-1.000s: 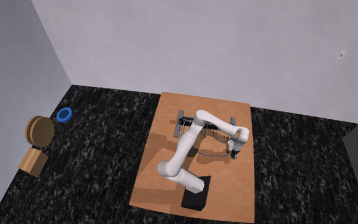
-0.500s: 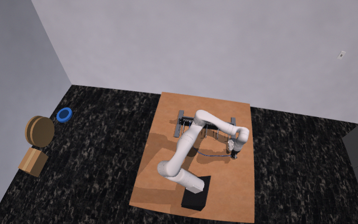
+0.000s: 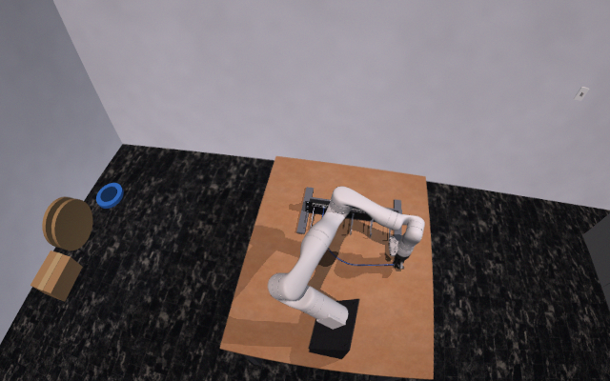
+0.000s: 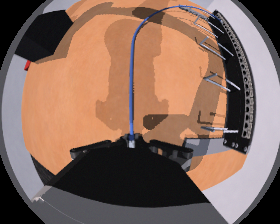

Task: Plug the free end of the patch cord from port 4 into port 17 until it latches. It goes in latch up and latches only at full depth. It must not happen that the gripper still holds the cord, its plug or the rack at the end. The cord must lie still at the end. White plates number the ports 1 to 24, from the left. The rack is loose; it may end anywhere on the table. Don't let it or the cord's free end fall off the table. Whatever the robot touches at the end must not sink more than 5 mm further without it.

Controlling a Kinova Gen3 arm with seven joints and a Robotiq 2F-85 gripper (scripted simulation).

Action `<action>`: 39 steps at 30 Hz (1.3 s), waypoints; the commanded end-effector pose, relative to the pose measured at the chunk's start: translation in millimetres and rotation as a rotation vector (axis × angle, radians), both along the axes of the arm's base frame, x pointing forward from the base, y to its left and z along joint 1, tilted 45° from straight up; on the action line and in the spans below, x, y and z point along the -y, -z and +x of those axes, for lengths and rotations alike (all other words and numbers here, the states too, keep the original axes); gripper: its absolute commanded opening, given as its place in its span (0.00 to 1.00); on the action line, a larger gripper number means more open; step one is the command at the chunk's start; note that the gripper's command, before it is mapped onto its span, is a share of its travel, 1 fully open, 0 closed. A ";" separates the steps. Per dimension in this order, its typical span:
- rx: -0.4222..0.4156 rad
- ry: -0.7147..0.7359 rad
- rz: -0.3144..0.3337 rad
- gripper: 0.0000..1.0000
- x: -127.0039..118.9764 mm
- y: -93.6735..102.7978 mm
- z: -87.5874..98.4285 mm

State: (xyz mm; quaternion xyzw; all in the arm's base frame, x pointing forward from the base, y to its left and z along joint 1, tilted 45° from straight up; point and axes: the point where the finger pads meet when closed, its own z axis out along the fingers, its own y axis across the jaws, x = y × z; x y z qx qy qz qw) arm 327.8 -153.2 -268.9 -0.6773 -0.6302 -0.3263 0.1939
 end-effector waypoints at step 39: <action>0.008 -0.005 -0.001 0.00 37.0 -39.4 -10.4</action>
